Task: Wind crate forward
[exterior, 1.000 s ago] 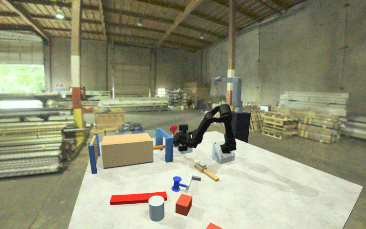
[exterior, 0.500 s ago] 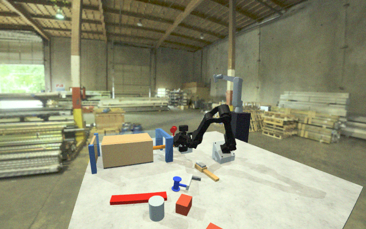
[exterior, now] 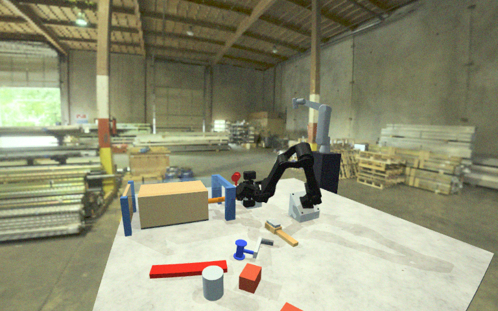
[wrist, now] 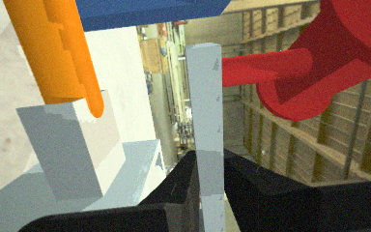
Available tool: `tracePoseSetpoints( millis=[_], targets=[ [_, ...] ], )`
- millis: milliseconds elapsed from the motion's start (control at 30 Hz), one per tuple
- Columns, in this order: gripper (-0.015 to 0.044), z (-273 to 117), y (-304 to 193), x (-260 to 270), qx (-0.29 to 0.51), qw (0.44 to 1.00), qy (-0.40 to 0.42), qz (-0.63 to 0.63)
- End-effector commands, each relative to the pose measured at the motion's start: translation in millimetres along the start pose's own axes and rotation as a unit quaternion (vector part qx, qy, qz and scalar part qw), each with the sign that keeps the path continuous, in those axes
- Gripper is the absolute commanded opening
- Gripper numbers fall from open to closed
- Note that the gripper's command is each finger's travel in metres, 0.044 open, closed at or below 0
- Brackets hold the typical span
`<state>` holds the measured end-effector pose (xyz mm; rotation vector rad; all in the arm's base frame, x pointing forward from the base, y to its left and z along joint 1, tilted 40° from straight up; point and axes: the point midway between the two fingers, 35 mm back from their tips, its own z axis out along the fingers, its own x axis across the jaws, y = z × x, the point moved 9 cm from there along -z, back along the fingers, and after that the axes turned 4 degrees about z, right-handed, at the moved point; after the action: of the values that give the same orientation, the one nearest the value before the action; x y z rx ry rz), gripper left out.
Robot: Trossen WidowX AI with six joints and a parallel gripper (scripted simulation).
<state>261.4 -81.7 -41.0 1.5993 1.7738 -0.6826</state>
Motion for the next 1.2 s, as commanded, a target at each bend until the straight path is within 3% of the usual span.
tracePoseSetpoints(
  millis=[0, 67, 367, 1167],
  targets=[
    [0.0000, 0.1, -0.5, 0.9, 0.000, 1.000, -0.004, 0.002],
    [0.0000, 0.1, -0.7, 1.9, 0.000, 1.000, -0.004, 0.002],
    [0.0236, 0.0, -0.2, 1.2, -0.001, 1.000, 0.000, 0.000],
    [0.0240, 0.0, -0.2, 1.2, -0.001, 1.000, 0.000, 0.000]
  ],
)
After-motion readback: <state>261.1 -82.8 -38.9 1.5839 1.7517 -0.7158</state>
